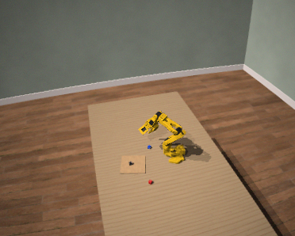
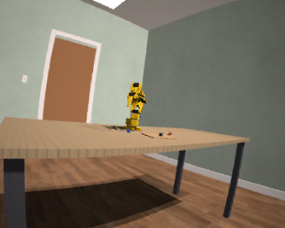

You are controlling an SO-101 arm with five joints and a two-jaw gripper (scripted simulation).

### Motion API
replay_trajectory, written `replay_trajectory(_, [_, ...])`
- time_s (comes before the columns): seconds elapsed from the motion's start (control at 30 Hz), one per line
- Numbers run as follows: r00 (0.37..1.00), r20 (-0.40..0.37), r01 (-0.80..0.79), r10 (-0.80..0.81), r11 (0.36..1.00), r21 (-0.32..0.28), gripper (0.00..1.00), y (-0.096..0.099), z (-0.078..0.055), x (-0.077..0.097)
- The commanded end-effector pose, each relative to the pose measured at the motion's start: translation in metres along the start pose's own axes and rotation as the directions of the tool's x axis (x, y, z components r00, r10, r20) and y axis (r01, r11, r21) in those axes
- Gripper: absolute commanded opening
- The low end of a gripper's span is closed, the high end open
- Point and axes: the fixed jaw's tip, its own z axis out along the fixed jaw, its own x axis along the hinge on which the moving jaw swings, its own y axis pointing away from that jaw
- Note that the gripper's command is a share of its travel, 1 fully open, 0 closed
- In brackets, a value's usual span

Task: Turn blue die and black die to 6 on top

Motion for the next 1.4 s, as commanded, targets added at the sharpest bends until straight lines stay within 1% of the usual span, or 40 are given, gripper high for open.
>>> replay_trajectory(0.0, [0.995,0.009,-0.1,0.1,0.995,0.012,0.25,-0.006,-0.005,-0.004])
replay_trajectory(0.2, [0.956,-0.007,-0.295,0.295,0.955,-0.031,0.25,-0.007,-0.003,-0.007])
replay_trajectory(0.27, [0.956,-0.007,-0.295,0.295,0.955,-0.031,0.25,-0.007,-0.003,-0.007])
replay_trajectory(0.4, [0.901,-0.029,-0.434,0.433,0.899,-0.057,0.25,-0.008,-0.001,-0.01])
replay_trajectory(0.57, [0.799,-0.07,-0.601,0.597,0.795,-0.08,0.25,-0.009,0.002,-0.013])
replay_trajectory(0.77, [0.642,-0.129,-0.766,0.755,0.637,-0.088,0.25,-0.01,0.006,-0.016])
replay_trajectory(0.83, [0.642,-0.129,-0.766,0.755,0.637,-0.088,0.25,-0.01,0.006,-0.016])
replay_trajectory(1.03, [0.477,-0.185,-0.878,0.859,0.472,-0.074,0.25,-0.012,0.009,-0.019])
replay_trajectory(1.17, [0.38,-0.215,-0.925,0.9,0.376,-0.058,0.25,-0.013,0.011,-0.02])
replay_trajectory(1.33, [0.285,-0.241,-0.958,0.928,0.284,-0.038,0.25,-0.013,0.013,-0.022])
replay_trajectory(1.37, [0.285,-0.241,-0.958,0.928,0.284,-0.038,0.25,-0.013,0.013,-0.022])
